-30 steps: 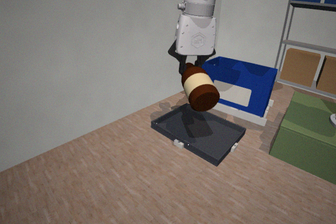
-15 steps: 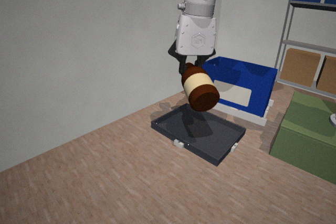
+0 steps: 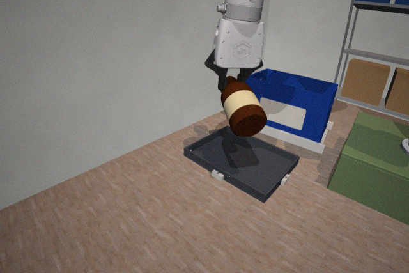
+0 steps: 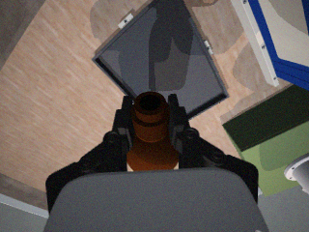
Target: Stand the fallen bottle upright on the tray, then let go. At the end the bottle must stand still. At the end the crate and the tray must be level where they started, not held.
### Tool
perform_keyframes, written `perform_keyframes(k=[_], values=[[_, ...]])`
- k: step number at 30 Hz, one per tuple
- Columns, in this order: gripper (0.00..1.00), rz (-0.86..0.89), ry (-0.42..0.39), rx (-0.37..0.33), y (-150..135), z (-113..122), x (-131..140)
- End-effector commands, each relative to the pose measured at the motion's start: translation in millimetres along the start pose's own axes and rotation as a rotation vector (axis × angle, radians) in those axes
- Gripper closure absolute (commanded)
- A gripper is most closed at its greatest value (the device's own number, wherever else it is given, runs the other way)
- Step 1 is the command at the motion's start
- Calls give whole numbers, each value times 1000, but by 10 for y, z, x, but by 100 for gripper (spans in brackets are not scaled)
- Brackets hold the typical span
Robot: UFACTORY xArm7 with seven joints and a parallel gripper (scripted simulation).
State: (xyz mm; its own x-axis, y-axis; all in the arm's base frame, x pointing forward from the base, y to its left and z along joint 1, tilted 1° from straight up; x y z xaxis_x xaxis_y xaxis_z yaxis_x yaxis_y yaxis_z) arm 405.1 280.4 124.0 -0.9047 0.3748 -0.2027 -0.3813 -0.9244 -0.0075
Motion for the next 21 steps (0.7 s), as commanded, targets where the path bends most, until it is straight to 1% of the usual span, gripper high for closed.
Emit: perform_keyframes(k=[1,8,10,21], values=[[100,-1,33,1,-10,16,-4],[100,-1,83,3,-11,19,8],[100,-1,83,3,-11,19,8],[100,-1,136,0,-19,25,27]])
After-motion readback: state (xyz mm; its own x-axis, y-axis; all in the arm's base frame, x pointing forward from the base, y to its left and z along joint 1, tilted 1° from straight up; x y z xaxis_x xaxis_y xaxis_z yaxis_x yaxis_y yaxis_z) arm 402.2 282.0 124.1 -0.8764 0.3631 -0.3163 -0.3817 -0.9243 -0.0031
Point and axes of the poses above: the point where the finger pads meet when closed, its own z axis back along the fingers, its own y axis across the jaws, x = y × z, the point moved 2 cm from there along z, back along the fingers, and after that the axes turned 3 degrees about z, right-handed, at the moved point
